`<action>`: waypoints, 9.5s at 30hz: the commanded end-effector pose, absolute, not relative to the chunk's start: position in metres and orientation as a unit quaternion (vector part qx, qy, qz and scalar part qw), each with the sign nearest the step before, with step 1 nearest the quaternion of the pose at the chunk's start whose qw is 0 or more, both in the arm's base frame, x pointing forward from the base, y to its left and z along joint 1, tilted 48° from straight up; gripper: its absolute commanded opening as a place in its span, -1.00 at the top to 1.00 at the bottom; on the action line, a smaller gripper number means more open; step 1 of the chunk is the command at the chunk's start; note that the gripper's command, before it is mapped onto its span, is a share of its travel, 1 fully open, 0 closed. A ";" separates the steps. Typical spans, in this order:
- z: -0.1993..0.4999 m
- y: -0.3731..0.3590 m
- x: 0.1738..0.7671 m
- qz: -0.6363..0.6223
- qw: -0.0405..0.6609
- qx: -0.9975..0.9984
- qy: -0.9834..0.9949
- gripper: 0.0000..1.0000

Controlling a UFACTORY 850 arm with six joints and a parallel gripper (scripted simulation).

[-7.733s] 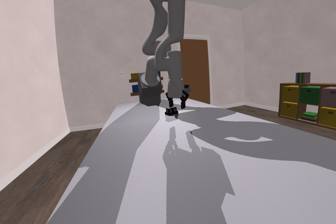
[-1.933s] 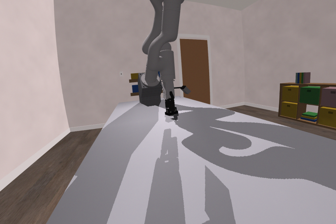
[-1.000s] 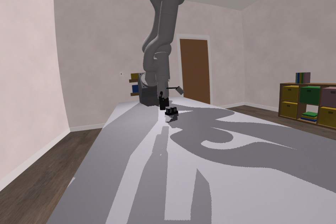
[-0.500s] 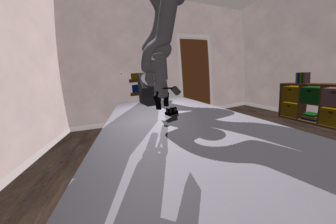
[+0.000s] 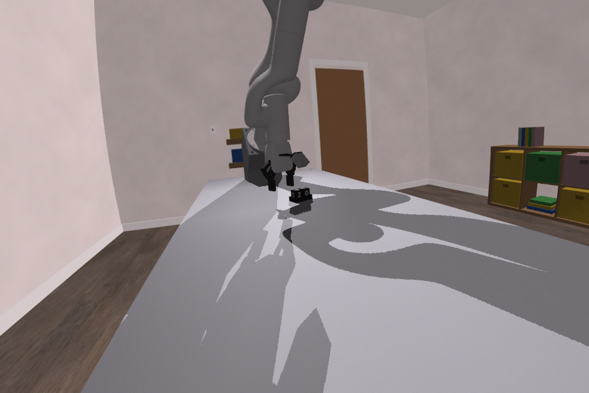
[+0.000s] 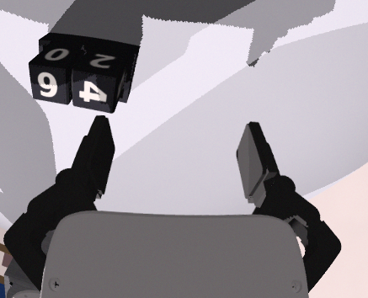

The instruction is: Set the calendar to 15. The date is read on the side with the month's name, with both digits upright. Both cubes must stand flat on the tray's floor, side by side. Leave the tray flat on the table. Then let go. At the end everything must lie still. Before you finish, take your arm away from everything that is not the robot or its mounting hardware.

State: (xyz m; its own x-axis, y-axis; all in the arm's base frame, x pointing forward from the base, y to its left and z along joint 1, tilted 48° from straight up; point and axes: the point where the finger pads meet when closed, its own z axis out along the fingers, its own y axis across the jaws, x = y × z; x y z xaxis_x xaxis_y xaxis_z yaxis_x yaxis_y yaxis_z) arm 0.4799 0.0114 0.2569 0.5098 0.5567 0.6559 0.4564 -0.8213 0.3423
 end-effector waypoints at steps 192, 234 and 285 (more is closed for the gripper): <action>0.215 -0.024 0.418 0.399 -0.052 0.914 0.051 -1.00; 0.257 0.020 0.430 0.364 0.173 0.753 0.520 -1.00; 0.287 0.060 0.426 0.280 0.289 0.504 0.764 0.01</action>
